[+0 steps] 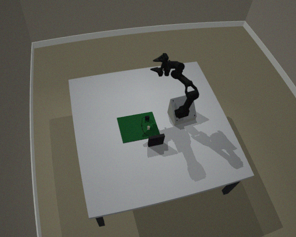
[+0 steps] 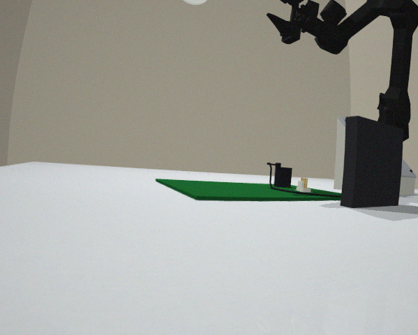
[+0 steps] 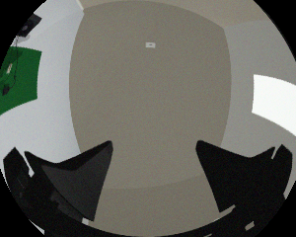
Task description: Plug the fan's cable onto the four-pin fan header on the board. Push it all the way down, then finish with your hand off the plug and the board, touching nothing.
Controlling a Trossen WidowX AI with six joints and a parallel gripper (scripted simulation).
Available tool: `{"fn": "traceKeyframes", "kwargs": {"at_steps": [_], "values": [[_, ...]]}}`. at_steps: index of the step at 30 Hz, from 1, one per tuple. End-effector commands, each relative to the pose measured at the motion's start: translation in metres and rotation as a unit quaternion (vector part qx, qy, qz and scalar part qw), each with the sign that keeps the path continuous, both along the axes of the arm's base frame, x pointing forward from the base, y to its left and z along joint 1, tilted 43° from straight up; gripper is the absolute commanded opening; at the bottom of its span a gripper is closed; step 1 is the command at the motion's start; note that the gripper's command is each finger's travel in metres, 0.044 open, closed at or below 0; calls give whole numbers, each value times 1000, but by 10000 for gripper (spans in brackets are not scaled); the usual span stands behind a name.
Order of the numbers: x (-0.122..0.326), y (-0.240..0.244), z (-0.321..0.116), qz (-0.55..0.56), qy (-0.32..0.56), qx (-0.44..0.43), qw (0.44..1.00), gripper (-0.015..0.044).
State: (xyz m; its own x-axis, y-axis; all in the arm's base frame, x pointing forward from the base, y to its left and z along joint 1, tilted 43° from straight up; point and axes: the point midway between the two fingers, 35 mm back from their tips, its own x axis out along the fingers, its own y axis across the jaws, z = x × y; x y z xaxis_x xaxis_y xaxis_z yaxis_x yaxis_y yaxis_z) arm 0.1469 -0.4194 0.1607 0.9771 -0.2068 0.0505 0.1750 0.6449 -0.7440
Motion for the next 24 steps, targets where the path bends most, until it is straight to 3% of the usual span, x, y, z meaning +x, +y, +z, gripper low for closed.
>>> {"fn": "traceKeyframes", "kwargs": {"at_steps": [1,4,13,24], "values": [[0,0,0,0,0,0,1000,426],[6,-2,-3,-1,-1,22,1000,440],[87,4,-68,-16,63,302,951,440],[120,41,-109,-25,153,429,890,440]]}}
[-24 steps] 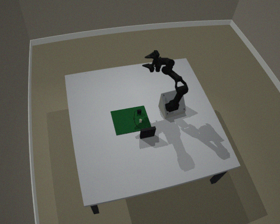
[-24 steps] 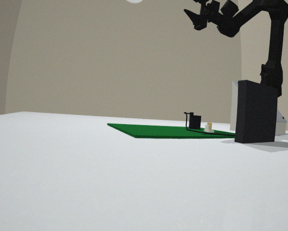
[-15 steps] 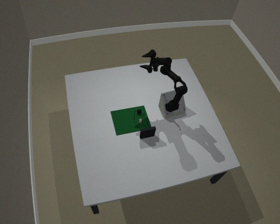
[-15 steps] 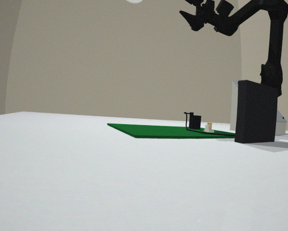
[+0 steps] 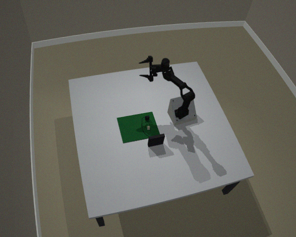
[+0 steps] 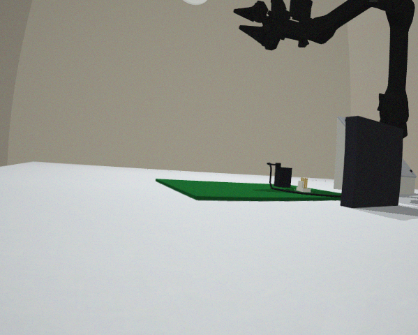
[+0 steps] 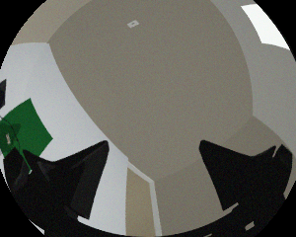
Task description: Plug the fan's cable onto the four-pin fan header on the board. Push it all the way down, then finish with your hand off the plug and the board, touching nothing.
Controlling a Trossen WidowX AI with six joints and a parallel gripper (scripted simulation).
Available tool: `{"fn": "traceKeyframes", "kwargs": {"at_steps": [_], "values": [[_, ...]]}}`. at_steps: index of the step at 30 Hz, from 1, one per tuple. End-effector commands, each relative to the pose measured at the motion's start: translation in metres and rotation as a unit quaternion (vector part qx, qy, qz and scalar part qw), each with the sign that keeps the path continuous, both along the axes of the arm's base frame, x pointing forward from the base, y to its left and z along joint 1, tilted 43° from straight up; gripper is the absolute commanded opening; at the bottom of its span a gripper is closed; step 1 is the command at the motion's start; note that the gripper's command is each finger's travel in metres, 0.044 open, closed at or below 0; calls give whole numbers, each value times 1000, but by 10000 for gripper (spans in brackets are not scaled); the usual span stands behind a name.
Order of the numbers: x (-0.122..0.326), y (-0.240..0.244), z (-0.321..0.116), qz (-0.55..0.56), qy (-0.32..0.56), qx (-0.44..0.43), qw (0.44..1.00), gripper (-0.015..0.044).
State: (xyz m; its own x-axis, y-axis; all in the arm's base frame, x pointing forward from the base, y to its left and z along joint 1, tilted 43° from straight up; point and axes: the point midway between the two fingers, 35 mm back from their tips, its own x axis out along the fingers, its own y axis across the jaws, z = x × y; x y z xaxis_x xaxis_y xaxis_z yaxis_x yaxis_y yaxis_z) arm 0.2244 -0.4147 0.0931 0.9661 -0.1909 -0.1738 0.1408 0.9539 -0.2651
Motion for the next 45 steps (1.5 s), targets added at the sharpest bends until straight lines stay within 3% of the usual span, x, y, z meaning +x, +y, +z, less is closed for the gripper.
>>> {"fn": "traceKeyframes", "kwargs": {"at_steps": [1,22,41,45], "values": [[45,41,-45,11,114,159,981,440],[53,166,-93,74,359,356,860,440],[7,277,-68,168,582,436,666,440],[6,278,-67,169,584,436,663,440]]}}
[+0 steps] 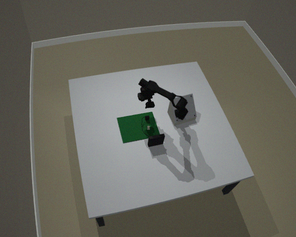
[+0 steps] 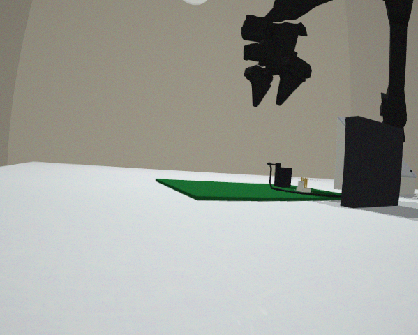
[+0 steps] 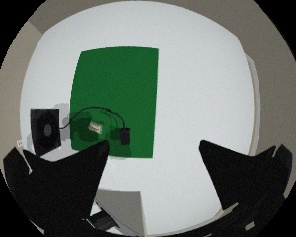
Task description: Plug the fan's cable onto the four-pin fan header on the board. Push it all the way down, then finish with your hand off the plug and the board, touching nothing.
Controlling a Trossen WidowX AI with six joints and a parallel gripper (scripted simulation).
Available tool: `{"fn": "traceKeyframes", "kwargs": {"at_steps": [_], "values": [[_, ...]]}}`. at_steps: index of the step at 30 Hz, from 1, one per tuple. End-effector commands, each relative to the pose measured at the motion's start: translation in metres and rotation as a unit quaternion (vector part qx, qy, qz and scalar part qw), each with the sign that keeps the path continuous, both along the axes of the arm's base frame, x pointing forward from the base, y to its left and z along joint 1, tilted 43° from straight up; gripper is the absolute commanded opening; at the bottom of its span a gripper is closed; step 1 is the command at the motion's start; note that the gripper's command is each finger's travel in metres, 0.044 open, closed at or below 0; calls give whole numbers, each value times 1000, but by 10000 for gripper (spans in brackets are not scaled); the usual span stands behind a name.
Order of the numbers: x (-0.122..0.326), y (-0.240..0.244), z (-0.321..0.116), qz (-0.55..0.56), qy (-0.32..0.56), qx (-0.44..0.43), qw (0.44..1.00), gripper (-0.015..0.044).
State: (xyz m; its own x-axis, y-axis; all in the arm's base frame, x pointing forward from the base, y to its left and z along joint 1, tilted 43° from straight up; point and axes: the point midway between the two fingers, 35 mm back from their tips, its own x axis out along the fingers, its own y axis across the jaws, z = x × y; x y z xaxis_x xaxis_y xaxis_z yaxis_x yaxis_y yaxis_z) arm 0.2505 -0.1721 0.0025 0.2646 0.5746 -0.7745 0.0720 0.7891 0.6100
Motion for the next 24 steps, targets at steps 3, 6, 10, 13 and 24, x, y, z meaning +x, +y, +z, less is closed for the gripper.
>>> {"fn": "traceKeyframes", "kwargs": {"at_steps": [3,6,10,13,24], "values": [[-20,36,24,77,86,46,992,440],[-20,36,24,77,86,46,992,440],[-20,36,24,77,86,46,992,440],[-17,45,11,76,86,45,992,440],[-16,104,-50,77,85,47,992,440]]}}
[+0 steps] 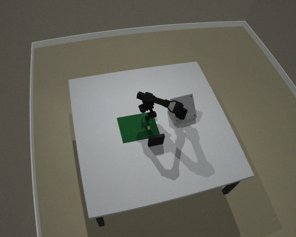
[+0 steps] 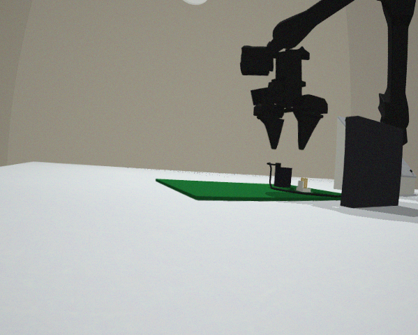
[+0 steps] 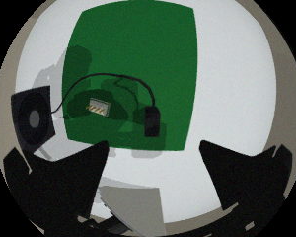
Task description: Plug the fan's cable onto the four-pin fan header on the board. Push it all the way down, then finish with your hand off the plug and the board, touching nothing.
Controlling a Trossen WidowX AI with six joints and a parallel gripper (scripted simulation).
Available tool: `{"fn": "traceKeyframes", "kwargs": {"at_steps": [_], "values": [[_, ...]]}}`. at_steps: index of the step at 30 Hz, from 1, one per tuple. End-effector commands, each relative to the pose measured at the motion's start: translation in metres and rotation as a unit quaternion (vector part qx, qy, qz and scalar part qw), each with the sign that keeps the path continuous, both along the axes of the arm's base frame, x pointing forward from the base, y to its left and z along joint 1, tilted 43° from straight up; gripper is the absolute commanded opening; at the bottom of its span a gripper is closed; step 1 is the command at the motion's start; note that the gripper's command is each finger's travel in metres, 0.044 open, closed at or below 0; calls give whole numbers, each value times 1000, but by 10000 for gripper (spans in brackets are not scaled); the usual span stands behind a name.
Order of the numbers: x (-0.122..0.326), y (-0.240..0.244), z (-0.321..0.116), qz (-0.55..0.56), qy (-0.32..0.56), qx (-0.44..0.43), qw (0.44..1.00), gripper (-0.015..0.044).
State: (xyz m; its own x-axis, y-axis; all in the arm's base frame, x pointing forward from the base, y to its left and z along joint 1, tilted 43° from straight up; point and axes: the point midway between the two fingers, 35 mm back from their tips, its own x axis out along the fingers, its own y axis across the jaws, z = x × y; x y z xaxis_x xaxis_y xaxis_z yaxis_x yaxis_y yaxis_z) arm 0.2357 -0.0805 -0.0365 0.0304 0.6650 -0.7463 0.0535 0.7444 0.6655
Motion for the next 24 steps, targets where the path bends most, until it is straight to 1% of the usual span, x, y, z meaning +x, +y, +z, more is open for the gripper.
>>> {"fn": "traceKeyframes", "kwargs": {"at_steps": [1,9,24], "values": [[-1,12,-11,-6,0,4,1000,440],[-1,14,-13,-6,0,4,1000,440],[1,30,-32,-6,0,4,1000,440]]}}
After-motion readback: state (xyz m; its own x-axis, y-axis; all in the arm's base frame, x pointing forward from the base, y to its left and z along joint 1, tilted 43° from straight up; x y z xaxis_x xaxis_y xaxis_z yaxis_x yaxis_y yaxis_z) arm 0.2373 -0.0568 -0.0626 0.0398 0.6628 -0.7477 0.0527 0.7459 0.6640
